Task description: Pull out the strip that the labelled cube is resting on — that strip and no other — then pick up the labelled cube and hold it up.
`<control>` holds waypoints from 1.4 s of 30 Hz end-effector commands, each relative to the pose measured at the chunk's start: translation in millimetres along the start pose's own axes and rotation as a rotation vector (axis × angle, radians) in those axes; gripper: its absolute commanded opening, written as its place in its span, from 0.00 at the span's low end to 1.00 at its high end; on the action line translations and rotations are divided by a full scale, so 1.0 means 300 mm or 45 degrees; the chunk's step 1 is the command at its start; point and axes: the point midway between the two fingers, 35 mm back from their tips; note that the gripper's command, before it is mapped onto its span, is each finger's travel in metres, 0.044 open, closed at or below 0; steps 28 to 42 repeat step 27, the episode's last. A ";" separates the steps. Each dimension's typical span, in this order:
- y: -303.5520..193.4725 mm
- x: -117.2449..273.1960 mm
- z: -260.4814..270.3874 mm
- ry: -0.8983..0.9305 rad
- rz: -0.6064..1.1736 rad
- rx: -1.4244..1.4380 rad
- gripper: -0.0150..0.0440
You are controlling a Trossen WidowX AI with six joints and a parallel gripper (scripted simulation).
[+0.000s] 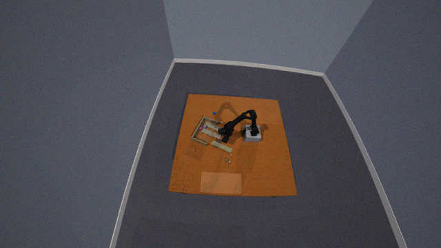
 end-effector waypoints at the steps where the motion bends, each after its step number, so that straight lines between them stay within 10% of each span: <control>1: 0.007 0.081 0.003 0.008 -0.022 -0.006 0.25; 42: 0.006 0.097 0.002 0.008 -0.022 -0.006 0.25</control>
Point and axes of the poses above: the point midway between the two fingers, 35 mm back from their tips, its own x axis back along the fingers, its own z axis across the jaws, y = z × x, and after that the axes turned 8 degrees about x, right-handed
